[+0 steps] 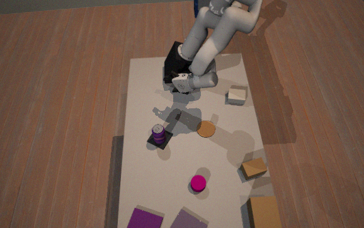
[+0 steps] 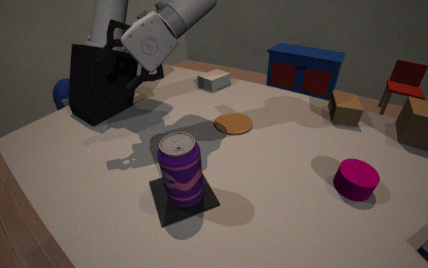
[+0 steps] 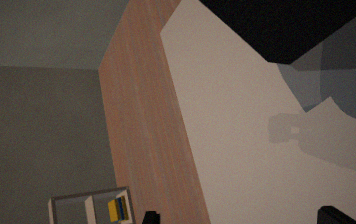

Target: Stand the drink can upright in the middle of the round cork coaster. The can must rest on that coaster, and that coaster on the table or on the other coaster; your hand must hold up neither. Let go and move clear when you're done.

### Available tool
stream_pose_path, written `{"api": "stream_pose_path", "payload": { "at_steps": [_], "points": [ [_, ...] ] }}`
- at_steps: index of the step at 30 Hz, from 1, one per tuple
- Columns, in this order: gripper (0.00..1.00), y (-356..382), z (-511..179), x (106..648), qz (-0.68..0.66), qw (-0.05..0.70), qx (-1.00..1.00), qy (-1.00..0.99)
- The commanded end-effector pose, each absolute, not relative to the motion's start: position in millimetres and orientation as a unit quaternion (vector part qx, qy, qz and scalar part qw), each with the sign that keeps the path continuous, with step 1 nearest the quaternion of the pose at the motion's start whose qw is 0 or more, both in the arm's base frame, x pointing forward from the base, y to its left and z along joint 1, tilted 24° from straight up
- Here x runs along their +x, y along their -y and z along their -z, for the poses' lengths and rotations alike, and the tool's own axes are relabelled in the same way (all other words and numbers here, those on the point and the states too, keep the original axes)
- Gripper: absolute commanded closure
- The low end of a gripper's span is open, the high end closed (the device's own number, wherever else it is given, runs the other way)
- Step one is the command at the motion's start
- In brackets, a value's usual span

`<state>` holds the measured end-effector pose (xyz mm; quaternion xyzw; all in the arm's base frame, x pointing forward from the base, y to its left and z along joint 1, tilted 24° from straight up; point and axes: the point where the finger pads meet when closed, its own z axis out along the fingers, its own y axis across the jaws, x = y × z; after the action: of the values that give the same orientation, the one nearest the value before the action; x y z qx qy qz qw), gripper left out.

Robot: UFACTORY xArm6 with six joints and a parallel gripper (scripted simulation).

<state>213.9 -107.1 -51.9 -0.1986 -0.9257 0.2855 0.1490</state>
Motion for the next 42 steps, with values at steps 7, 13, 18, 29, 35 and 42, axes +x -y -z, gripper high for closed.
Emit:
{"api": "stream_pose_path", "payload": {
  "at_steps": [7,13,18,29,35,42],
  "points": [
    [0.0,107,13,265,-0.291,0.069,-0.406,0.864],
    [0.0,98,-35,311,-0.272,0.03,-0.523,0.807],
    [0.0,88,-62,330,-0.256,0.012,-0.578,0.775],
    [0.0,36,-172,381,-0.171,-0.02,-0.776,0.607],
    [0.0,21,-204,409,-0.151,-0.013,-0.826,0.543],
    [0.0,66,-138,453,-0.124,-0.001,-0.911,0.394]
  ]
}}
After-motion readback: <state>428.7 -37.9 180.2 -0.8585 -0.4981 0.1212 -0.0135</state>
